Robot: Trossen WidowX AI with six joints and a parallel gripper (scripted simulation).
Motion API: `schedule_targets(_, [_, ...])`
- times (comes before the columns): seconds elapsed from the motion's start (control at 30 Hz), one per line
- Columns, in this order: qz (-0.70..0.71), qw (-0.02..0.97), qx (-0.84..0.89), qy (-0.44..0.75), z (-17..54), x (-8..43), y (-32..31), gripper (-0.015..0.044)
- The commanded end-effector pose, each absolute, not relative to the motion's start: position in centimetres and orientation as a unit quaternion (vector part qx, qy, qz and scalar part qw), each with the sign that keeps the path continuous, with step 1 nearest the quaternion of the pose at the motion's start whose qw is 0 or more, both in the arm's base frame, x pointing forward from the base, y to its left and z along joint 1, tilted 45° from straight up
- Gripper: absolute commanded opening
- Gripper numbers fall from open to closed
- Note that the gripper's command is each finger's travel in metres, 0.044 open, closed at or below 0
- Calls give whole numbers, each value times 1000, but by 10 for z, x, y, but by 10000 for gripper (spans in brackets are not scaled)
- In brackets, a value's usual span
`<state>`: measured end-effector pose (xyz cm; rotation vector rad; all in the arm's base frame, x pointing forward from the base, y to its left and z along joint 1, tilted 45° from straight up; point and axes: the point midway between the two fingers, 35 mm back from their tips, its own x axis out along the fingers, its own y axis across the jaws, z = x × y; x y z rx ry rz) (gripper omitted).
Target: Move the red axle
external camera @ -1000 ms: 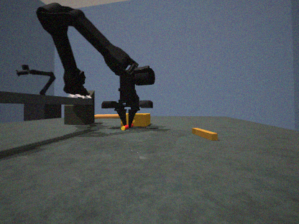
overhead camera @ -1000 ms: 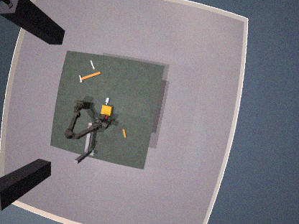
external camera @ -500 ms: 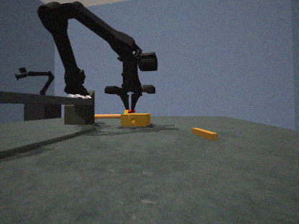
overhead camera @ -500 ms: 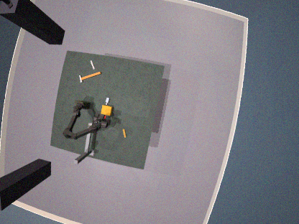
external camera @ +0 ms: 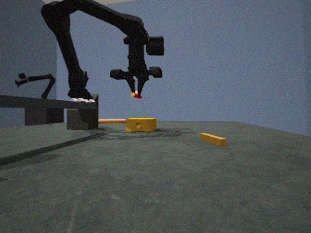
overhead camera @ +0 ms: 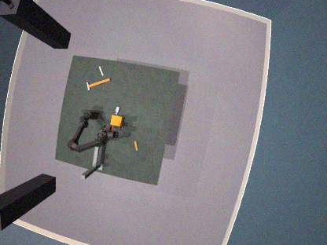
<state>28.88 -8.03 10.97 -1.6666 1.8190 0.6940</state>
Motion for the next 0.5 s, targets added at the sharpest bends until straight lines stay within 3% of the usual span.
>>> schedule_targets(0.0, [261,285,-622,681,113,289,-77,0])
schedule_targets(0.47, [262,290,-620,681,147,248,-104,0])
